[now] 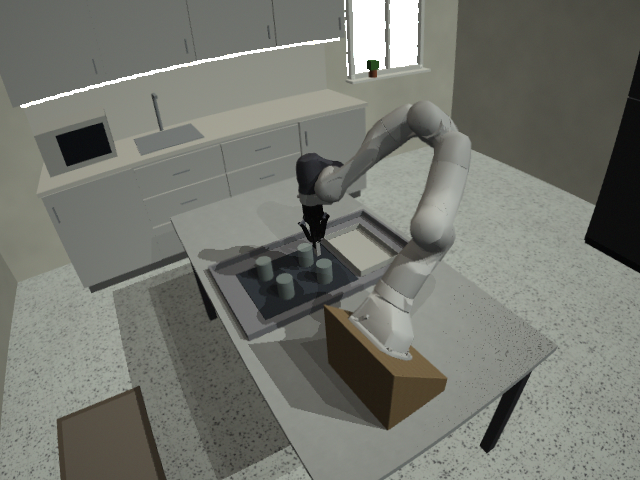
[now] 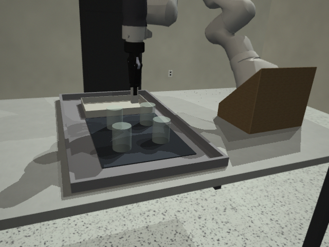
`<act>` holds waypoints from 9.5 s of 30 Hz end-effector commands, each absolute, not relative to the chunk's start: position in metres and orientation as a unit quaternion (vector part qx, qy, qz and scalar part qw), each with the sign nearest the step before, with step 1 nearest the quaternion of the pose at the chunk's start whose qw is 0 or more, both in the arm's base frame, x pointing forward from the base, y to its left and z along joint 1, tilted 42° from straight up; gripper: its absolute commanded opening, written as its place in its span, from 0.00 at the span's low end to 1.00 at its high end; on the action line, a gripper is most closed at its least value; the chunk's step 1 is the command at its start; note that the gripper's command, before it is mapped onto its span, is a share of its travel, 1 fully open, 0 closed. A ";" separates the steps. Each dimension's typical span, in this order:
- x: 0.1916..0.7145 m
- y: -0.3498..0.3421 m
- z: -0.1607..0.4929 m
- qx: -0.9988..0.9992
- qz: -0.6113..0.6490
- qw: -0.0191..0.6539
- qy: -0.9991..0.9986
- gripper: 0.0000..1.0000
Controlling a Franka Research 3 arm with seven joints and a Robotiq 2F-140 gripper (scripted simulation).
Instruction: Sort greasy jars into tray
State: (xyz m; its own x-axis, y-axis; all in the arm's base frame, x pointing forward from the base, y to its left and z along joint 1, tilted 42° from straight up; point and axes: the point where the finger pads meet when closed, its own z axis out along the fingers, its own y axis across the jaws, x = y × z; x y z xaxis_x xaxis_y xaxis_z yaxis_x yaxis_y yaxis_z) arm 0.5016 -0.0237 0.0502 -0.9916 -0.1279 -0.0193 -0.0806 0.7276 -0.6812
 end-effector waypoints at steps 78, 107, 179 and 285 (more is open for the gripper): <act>0.503 -0.038 0.028 -0.063 -0.358 0.040 0.931 0.00; 0.500 -0.039 0.028 -0.063 -0.358 0.040 0.931 0.00; 0.491 -0.039 0.029 -0.063 -0.358 0.040 0.931 0.00; 0.510 -0.037 0.028 -0.063 -0.358 0.040 0.931 0.00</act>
State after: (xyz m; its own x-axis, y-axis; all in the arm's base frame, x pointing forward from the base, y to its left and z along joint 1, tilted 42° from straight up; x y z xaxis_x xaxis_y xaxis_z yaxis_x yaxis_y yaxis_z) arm 0.5090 -0.0383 0.0287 -0.9895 -0.1405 -0.0327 -0.0818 0.7334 -0.6748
